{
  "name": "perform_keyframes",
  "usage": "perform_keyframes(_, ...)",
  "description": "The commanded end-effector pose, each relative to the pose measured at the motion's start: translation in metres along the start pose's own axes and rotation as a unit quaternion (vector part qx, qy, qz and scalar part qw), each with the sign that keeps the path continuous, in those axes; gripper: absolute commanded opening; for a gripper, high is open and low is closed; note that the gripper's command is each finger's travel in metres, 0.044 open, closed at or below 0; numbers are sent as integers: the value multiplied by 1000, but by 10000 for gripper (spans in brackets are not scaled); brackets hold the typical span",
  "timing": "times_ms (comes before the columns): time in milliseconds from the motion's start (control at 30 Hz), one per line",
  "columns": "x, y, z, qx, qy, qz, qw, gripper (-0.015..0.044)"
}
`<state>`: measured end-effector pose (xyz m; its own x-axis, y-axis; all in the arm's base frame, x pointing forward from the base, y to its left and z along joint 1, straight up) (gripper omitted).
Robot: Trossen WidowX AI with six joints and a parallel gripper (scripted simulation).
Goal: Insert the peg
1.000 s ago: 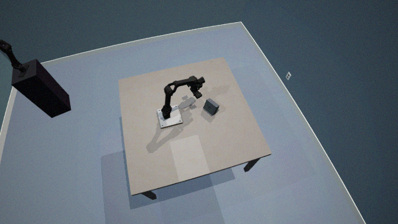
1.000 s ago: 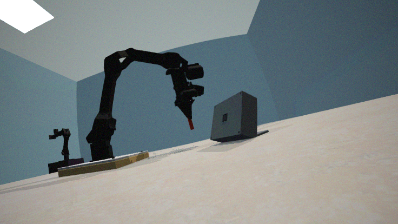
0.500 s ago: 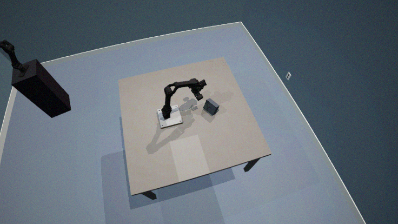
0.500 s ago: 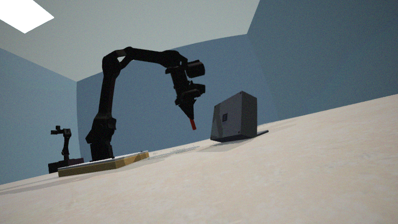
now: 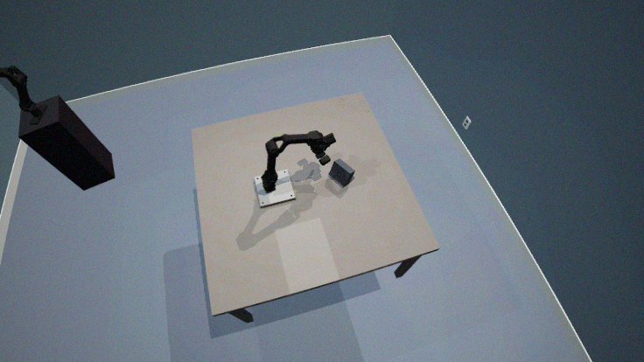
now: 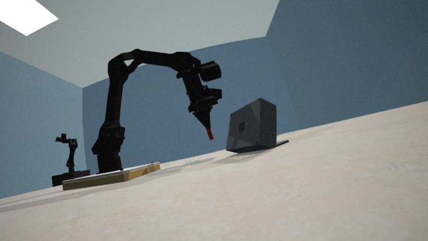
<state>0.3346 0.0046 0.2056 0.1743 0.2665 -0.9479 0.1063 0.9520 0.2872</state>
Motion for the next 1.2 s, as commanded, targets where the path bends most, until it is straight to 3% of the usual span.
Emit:
perform_keyframes(0, 2, -7, -2, -1, -1, 9, 1000, 0)
perform_keyframes(1167, -1, -58, -4, -14, -63, 66, 996, 0)
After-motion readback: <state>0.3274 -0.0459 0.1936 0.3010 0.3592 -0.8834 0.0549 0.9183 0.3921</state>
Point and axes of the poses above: the point midway between the two fingers, 35 mm back from their tips, its own x axis out along the fingers, its own y axis across the jaws, z = x × y, the point moved 9 cm from there along -x, back along the fingers, and after that the axes turned 15 degrees about x, right-handed, at the moved point
